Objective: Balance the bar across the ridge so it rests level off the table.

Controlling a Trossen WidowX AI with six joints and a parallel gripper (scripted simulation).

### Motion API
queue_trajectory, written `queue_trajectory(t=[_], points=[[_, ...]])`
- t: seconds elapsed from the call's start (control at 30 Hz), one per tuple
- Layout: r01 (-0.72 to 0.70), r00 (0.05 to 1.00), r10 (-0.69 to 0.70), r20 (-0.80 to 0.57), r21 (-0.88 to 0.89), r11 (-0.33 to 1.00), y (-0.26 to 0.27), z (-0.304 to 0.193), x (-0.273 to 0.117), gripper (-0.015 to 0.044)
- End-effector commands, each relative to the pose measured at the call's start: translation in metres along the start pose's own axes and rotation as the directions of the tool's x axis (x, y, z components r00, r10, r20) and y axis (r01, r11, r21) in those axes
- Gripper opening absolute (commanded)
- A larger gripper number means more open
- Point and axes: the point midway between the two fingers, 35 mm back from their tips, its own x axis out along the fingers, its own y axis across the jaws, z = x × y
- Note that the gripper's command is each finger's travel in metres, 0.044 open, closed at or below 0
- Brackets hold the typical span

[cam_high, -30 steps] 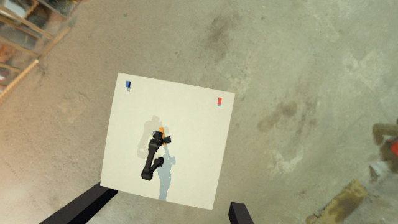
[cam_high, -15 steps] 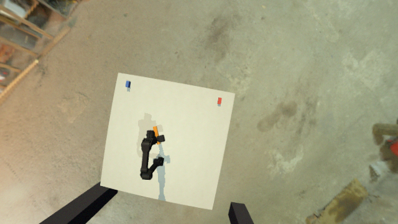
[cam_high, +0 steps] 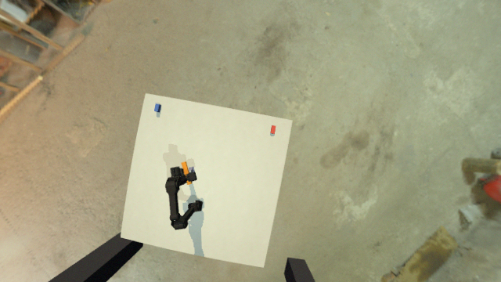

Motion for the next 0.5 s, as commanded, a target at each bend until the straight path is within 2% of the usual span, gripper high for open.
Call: queue_trajectory(t=[0.0, 0.47], points=[[-0.001, 1.0, 0.001, 0.0, 0.007, 1.0, 0.002, 0.0, 0.001, 0.0], [-0.001, 1.0, 0.001, 0.001, 0.007, 1.0, 0.003, 0.001, 0.023, 0.0]])
